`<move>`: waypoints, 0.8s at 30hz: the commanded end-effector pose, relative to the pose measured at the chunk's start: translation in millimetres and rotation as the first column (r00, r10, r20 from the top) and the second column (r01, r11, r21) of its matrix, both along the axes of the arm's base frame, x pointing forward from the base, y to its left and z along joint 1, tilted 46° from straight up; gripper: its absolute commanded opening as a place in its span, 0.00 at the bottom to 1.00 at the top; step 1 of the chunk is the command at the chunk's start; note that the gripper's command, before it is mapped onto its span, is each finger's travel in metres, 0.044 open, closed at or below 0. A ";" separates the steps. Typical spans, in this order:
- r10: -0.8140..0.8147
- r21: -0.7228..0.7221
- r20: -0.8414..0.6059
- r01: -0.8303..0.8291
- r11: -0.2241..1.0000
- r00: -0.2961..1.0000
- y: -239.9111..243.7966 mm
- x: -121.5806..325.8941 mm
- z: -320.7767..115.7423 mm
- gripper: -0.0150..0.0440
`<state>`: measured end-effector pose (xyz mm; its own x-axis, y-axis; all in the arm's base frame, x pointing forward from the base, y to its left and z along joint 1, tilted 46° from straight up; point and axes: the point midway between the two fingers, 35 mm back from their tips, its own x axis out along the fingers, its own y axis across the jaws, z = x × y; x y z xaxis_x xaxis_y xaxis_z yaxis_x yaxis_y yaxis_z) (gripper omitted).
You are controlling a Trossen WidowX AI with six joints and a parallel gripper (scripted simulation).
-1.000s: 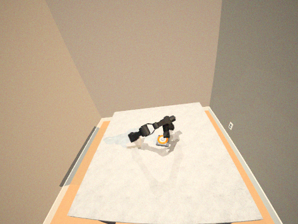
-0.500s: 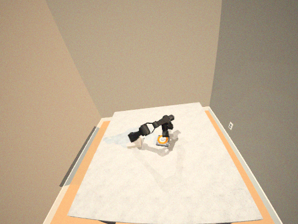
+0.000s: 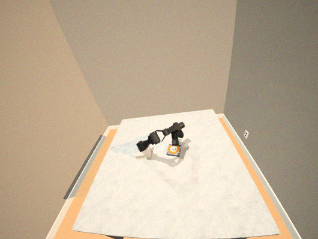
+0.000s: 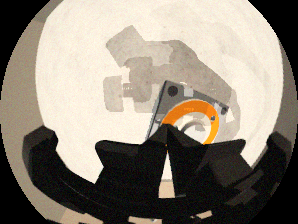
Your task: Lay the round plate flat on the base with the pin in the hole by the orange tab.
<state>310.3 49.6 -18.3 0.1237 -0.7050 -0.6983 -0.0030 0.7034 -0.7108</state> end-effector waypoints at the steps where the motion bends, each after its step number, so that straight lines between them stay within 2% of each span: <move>1: 0.001 0.008 0.009 -0.001 1.000 1.000 13.7 -0.6 11.9 0.25; 5: 0.001 0.008 0.008 -0.001 1.000 1.000 27.5 -6.9 27.1 0.25; 24: 0.008 0.002 0.000 -0.008 1.000 1.000 24.0 -6.5 21.4 0.25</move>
<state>303.8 73.7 3.4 0.1291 -0.7022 -0.7001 -0.0026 0.7058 -0.7084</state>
